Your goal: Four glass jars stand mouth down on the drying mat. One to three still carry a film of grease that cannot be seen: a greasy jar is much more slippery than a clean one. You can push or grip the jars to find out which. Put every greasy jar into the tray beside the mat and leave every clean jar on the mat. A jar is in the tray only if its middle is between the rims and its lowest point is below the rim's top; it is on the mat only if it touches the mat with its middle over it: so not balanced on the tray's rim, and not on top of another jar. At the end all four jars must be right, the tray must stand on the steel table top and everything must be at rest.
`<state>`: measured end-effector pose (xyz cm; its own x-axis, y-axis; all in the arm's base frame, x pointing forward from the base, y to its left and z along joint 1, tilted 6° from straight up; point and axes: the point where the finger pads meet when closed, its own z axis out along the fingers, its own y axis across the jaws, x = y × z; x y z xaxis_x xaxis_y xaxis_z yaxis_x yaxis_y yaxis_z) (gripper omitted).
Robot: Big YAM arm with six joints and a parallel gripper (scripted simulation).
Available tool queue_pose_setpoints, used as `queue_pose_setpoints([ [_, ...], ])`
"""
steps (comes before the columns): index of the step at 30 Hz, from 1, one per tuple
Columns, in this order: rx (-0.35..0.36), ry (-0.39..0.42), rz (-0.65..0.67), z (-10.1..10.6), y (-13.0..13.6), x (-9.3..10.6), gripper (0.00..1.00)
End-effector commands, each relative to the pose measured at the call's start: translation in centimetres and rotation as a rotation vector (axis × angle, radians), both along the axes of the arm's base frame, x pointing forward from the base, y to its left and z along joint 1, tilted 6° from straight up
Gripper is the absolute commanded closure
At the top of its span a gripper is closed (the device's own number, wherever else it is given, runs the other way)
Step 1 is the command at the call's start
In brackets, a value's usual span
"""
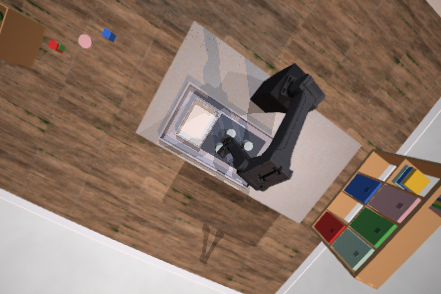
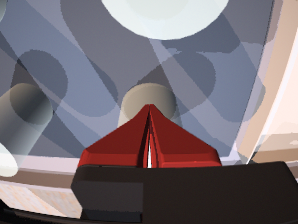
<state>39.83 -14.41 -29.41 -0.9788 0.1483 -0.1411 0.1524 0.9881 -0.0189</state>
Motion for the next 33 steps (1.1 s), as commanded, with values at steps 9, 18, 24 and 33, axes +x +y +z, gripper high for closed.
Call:
queue_pose_setpoints([
  [9, 0.012, 0.03, 0.003, -0.33, 0.28, -2.04, 1.0],
  [18, 0.012, 0.03, 0.003, -0.34, 0.29, -2.16, 1.0],
  [24, 0.012, 0.03, 0.003, -0.35, 0.3, -2.21, 1.0],
  [33, 0.012, 0.03, 0.003, -0.36, 0.32, -2.33, 1.0],
])
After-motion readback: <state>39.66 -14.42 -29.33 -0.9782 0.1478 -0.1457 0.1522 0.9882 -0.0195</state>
